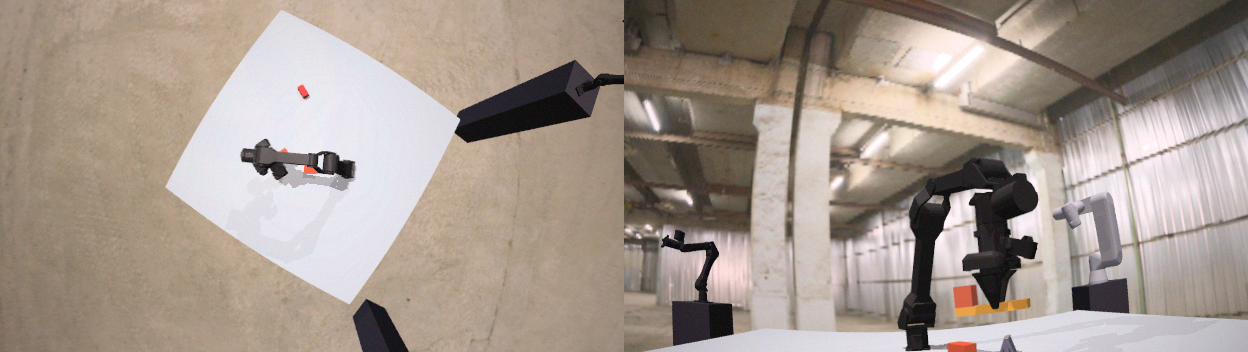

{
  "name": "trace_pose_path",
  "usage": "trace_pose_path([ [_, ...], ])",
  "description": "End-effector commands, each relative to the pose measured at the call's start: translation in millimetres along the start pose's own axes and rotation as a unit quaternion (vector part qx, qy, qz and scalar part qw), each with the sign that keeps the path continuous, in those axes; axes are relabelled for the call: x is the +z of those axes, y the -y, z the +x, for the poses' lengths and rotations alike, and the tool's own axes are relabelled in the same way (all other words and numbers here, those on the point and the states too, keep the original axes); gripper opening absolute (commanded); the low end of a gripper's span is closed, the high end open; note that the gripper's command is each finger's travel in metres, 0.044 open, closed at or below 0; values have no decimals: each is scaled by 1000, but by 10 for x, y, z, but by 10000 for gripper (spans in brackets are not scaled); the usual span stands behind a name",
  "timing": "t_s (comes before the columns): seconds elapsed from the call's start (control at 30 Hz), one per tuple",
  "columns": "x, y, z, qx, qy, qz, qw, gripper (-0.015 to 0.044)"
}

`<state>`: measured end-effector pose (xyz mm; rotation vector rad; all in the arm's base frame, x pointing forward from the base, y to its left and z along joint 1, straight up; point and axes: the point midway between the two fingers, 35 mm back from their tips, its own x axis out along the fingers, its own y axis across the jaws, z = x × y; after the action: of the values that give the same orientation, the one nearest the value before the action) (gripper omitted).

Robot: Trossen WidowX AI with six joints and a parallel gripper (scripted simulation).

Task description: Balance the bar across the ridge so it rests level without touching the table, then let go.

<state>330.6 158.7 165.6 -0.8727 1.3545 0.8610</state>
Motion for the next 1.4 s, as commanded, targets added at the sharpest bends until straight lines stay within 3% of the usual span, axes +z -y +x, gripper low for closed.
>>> trace_pose_path([
  [0.0,111,-81,2,2,1,-11,1000,0],
  [0.3,337,-288,18,3,3,-38,999,0],
  [1.37,347,-310,455,3,3,-39,999,0],
])
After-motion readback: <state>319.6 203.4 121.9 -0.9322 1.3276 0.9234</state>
